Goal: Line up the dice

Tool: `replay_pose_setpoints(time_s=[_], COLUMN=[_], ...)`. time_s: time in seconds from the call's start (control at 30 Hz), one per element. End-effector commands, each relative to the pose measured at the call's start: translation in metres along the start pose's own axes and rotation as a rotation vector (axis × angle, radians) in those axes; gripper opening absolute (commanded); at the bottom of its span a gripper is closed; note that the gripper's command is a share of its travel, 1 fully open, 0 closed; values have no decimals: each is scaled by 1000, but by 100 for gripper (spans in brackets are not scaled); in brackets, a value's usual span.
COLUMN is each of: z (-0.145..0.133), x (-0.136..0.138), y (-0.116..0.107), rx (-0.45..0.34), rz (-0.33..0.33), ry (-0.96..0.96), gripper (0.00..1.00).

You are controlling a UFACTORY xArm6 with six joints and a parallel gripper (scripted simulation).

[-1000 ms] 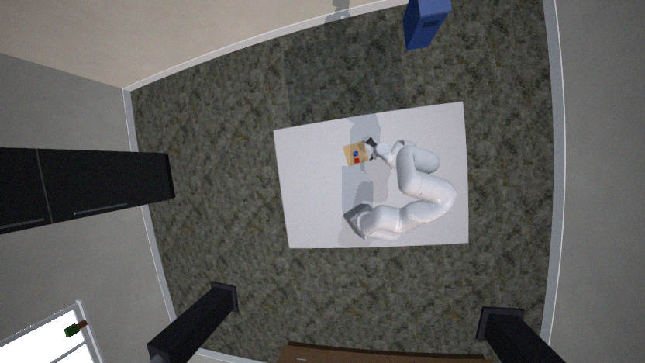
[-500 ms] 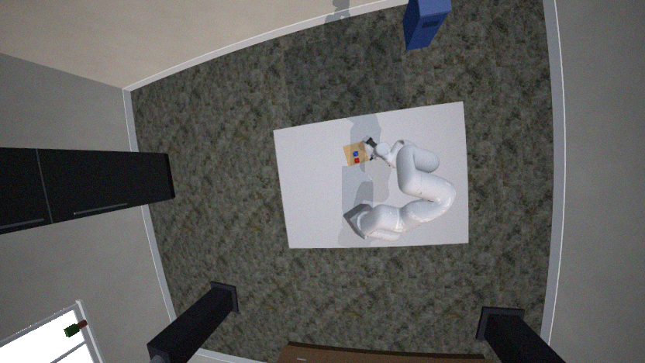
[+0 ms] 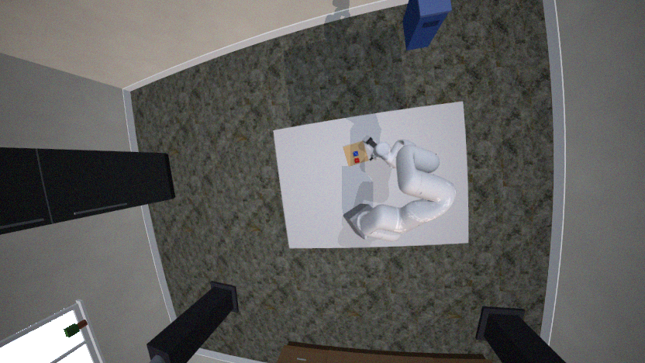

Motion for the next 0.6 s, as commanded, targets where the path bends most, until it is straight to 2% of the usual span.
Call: replay_pose_setpoints(time_s=[0.0,0.23,0.27,0.57], z=[1,1,1,1], x=[1,1,1,1], y=[-1,-1,-1,-1], rx=[2,2,2,2], rz=[-2,-2,-2,-2], ry=[0,0,0,0], gripper=[47,47,27,27])
Point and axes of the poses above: the point where the finger pads meet when closed, its own y axis out along the fingers, its own x axis across the jaws, z = x × y, the point moved 2 cm from there along -y, back along the fingers
